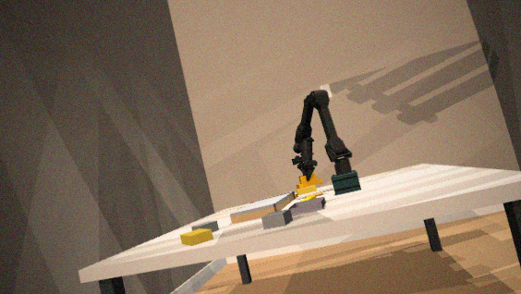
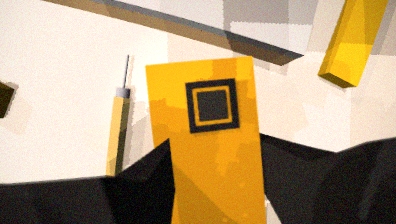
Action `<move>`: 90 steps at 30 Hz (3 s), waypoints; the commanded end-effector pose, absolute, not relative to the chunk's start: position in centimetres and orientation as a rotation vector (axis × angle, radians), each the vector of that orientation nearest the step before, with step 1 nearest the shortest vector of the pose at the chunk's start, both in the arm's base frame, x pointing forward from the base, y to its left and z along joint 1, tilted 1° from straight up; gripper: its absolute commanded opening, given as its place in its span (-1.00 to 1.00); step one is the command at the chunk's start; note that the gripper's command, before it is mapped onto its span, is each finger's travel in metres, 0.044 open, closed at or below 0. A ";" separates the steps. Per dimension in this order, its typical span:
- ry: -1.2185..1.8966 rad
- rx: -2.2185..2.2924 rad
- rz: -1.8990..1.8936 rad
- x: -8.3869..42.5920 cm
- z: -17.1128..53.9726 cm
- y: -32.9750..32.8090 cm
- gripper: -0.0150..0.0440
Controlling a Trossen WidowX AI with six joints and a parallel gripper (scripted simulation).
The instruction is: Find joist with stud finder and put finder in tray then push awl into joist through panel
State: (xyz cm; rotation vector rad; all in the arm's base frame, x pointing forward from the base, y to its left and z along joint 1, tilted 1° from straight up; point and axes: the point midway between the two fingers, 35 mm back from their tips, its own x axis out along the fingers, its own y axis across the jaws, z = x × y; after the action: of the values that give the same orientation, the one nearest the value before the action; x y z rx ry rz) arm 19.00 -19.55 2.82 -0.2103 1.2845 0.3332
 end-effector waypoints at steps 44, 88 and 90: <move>1.271 0.012 -0.005 36.4 10.1 -19.9 -0.49; 1.272 0.013 -0.005 36.6 3.0 -19.8 -0.49; 1.272 0.013 -0.005 36.6 2.7 -19.8 -0.49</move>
State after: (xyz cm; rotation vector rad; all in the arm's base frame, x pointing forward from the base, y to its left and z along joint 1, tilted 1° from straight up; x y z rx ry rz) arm 36.56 -19.80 3.24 0.0099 1.2721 -0.0003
